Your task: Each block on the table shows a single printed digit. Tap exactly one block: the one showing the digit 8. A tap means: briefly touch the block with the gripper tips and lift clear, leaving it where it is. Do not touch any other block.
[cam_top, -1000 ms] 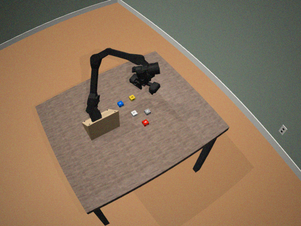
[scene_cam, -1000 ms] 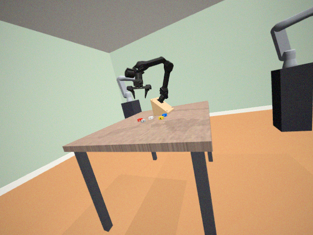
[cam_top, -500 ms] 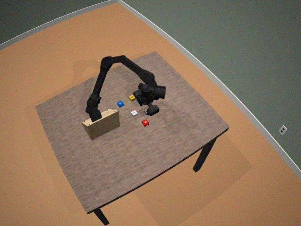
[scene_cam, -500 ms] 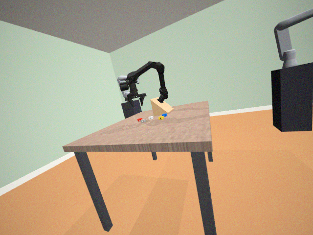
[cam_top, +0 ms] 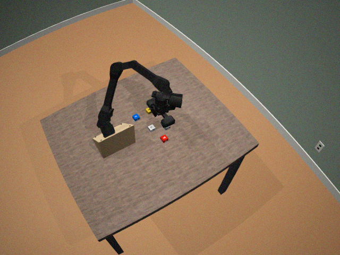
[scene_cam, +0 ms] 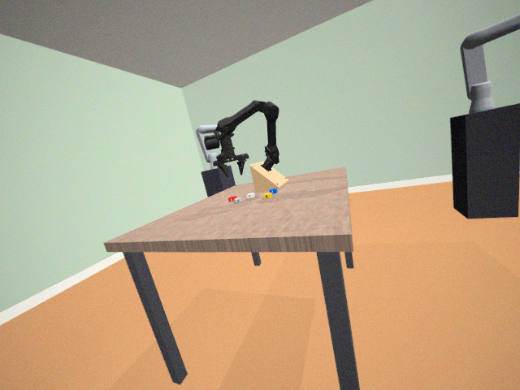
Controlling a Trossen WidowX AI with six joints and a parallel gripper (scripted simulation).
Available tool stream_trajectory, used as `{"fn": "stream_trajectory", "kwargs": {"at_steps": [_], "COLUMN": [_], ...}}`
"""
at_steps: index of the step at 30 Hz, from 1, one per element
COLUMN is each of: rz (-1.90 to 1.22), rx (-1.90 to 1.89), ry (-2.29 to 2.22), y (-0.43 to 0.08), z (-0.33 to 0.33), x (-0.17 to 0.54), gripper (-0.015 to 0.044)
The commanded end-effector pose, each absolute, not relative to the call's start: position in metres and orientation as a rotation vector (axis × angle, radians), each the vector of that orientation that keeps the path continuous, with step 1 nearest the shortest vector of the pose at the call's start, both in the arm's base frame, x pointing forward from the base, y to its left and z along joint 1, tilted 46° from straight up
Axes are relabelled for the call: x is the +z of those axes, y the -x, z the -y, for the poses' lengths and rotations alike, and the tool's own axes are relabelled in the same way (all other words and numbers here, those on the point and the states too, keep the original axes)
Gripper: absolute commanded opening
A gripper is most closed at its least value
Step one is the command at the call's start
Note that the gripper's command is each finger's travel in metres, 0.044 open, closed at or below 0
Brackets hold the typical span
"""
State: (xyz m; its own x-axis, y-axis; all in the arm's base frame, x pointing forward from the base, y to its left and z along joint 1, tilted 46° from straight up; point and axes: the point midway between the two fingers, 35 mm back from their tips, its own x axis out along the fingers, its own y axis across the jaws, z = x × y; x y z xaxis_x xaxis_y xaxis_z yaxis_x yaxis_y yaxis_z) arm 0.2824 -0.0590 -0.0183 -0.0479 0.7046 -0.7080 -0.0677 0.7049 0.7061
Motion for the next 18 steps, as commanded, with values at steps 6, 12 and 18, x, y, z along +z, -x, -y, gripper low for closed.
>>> {"fn": "stream_trajectory", "kwargs": {"at_steps": [6,12,18], "rz": [-1.491,-1.491,-1.491], "rx": [0.684,0.684,0.684], "ry": [-0.547,-0.547,-0.547], "y": [-0.263,-0.263,-0.263], "z": [0.018,0.018,0.018], "x": [0.024,0.024,0.024], "gripper": [0.0400,0.0400,0.0400]}}
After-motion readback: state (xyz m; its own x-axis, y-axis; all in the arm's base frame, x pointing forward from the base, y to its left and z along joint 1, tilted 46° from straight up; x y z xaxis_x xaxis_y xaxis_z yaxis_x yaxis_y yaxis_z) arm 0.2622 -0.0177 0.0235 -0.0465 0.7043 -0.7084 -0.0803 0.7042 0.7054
